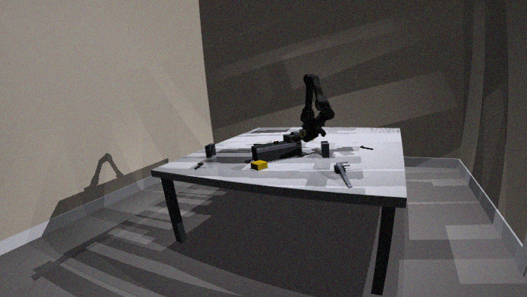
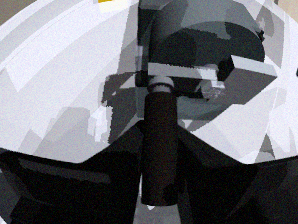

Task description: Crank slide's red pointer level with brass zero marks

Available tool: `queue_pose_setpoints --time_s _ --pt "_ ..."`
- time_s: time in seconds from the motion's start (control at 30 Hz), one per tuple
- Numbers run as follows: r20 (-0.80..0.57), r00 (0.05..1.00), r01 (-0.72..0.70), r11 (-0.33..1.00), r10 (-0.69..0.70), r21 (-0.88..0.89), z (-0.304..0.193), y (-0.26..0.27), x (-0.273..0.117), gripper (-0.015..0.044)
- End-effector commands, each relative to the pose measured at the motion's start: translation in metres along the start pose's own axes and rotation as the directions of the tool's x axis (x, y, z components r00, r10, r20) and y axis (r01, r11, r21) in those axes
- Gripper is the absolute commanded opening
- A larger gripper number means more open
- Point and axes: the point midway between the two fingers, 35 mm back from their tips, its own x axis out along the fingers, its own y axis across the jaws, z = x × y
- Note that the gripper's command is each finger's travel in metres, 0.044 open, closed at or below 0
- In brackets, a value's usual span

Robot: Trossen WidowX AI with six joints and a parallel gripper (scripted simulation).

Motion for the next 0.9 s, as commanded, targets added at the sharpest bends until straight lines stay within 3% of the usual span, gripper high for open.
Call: queue_pose_setpoints --time_s 0.0,0.87 --pt "-0.005 1.0 0.001 1.0 -0.001 0.001 -0.007 0.0 0.007 0.0" --pt "-0.005 1.0 0.002 1.0 -0.002 0.001 -0.018 -0.011 0.018 0.0"
